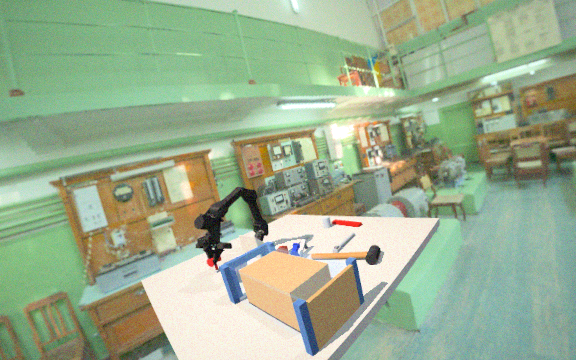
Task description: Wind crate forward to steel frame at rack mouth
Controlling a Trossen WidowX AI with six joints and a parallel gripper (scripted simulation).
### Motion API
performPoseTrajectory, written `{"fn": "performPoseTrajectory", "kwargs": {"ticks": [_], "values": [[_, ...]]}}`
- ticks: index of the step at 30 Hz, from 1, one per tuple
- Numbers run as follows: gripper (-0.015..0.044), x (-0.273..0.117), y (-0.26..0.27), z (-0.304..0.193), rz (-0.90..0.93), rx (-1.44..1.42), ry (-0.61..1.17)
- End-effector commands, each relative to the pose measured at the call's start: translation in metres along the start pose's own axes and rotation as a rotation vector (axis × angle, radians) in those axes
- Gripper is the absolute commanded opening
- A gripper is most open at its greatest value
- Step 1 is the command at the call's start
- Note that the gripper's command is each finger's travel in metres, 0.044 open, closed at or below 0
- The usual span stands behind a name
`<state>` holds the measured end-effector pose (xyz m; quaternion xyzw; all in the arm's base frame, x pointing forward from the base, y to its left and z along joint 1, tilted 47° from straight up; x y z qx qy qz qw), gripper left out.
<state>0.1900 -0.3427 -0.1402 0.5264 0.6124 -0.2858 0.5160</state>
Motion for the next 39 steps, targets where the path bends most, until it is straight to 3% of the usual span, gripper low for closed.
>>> {"fn": "performPoseTrajectory", "kwargs": {"ticks": [1,39], "values": [[0.0,0.003,0.016,-0.002,0.034,-0.011,0.011],[0.0,-0.001,0.057,-0.009,0.036,-0.011,0.012]]}}
Point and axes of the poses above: the point midway between the two fingers, 35 mm back from their tips, its own x axis out along the fingers, its own y axis across the jaws, z = x × y, the point moved 5 cm from there along -x, back along the fingers, and after that the axes turned 1 degree about x, right-handed, at the moved point
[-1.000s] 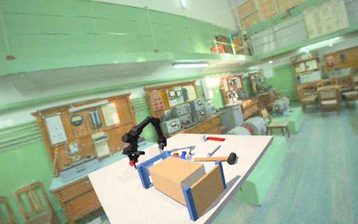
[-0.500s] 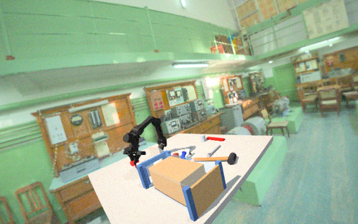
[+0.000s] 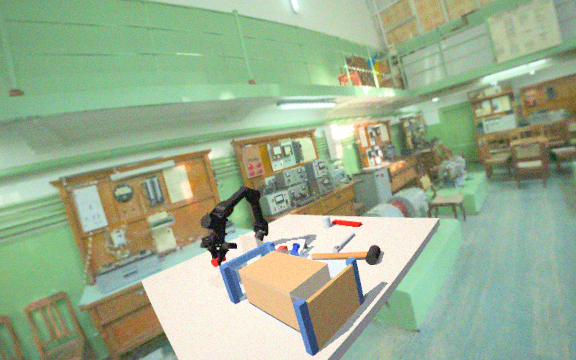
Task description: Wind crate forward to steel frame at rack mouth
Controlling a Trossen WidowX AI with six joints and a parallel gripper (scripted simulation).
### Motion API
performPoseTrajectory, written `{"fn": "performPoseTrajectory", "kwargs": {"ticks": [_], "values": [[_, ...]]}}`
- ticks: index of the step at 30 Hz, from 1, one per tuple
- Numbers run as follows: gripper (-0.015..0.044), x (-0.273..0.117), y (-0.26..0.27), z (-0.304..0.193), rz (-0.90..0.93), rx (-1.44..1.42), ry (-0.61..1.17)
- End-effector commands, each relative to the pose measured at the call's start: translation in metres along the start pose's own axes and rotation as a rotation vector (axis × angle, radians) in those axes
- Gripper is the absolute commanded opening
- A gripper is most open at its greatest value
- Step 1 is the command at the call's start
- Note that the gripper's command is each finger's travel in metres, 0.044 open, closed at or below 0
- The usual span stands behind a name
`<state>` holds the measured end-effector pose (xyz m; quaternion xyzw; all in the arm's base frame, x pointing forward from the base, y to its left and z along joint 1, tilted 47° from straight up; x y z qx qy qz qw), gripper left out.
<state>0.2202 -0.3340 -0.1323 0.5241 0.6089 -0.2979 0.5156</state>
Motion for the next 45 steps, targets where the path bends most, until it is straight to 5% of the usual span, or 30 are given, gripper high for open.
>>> {"fn": "performPoseTrajectory", "kwargs": {"ticks": [1,45], "values": [[0.0,0.0,0.026,-0.01,0.048,-0.026,0.03],[0.0,-0.014,0.063,-0.036,0.05,-0.026,0.032]]}}
Point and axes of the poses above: the point midway between the two fingers, 35 mm back from their tips, its own x axis out along the fingers, its own y axis across the jaws, z = x × y, the point moved 5 cm from there along -x, back along the fingers, and after that the axes turned 1 degree about x, right-handed, at the moved point
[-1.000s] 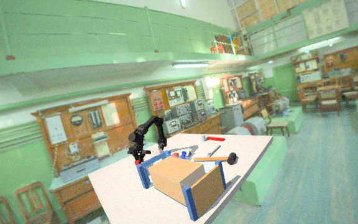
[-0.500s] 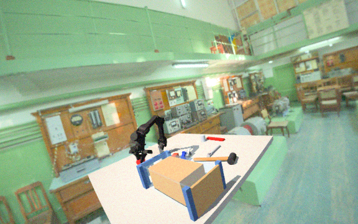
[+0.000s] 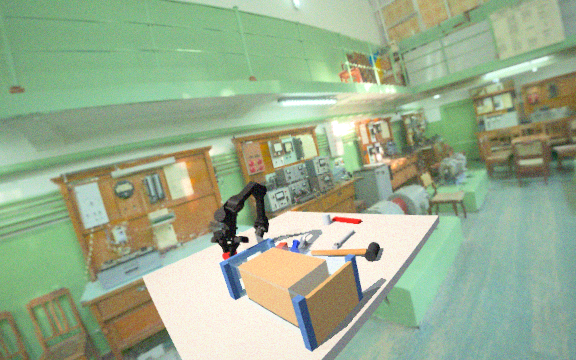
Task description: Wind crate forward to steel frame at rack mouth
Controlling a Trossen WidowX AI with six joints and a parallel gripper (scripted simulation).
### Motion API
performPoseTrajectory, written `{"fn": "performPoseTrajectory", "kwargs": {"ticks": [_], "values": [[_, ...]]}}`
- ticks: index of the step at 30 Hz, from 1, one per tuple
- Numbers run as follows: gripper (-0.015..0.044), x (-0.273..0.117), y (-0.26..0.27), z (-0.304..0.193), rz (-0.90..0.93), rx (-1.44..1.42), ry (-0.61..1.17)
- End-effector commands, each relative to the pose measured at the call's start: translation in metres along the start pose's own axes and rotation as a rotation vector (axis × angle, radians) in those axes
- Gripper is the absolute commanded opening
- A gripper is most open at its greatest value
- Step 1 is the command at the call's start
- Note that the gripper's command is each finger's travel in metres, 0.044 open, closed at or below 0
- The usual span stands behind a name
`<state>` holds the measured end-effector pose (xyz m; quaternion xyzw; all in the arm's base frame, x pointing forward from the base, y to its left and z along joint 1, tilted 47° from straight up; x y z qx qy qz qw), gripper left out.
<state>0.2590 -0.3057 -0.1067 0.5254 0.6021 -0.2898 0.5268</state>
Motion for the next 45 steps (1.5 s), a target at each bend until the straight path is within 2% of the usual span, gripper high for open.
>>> {"fn": "performPoseTrajectory", "kwargs": {"ticks": [1,45], "values": [[0.0,-0.002,0.015,-0.016,0.027,-0.009,0.044],[0.0,-0.022,0.035,-0.054,0.027,-0.009,0.047]]}}
Point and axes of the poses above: the point midway between the two fingers, 35 mm back from their tips, its own x axis out along the fingers, its own y axis across the jaws, z = x × y, the point moved 5 cm from there along -x, back along the fingers, and after that the axes turned 1 degree about x, right-handed, at the moved point
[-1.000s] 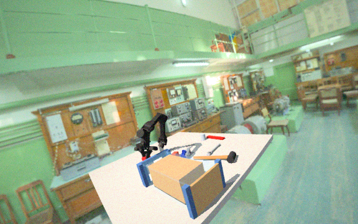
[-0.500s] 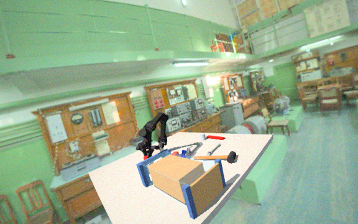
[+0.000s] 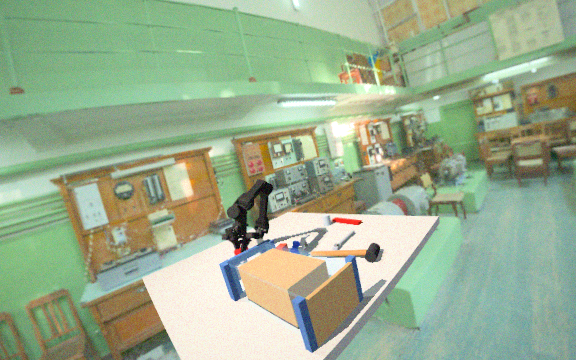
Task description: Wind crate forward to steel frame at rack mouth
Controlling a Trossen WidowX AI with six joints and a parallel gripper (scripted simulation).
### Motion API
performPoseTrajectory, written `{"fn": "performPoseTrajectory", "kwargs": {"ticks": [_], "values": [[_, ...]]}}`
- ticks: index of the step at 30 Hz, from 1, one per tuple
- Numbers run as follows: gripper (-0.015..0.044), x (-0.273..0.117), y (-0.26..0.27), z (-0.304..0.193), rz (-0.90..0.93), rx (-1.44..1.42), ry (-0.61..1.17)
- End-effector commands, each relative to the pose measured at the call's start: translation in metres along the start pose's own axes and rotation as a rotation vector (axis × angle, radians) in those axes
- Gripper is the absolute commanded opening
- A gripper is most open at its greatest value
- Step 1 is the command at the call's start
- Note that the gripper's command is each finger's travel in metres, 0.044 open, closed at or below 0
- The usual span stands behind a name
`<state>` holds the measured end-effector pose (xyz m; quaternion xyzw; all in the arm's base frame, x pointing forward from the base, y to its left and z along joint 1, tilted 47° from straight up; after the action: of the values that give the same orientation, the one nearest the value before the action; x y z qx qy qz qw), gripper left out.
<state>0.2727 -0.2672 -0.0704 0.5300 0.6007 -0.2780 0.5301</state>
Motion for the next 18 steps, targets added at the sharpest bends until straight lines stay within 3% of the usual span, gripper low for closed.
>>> {"fn": "performPoseTrajectory", "kwargs": {"ticks": [1,18], "values": [[0.0,-0.002,0.004,-0.015,0.006,0.004,0.037],[0.0,-0.01,0.006,-0.031,0.006,0.004,0.038]]}}
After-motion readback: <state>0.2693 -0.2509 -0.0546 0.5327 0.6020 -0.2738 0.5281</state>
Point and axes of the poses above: the point midway between the two fingers, 35 mm back from their tips, its own x axis out along the fingers, its own y axis across the jaws, z = x × y, the point moved 5 cm from there along -x, back along the fingers, and after that the axes turned 1 degree about x, right-handed, at the moved point
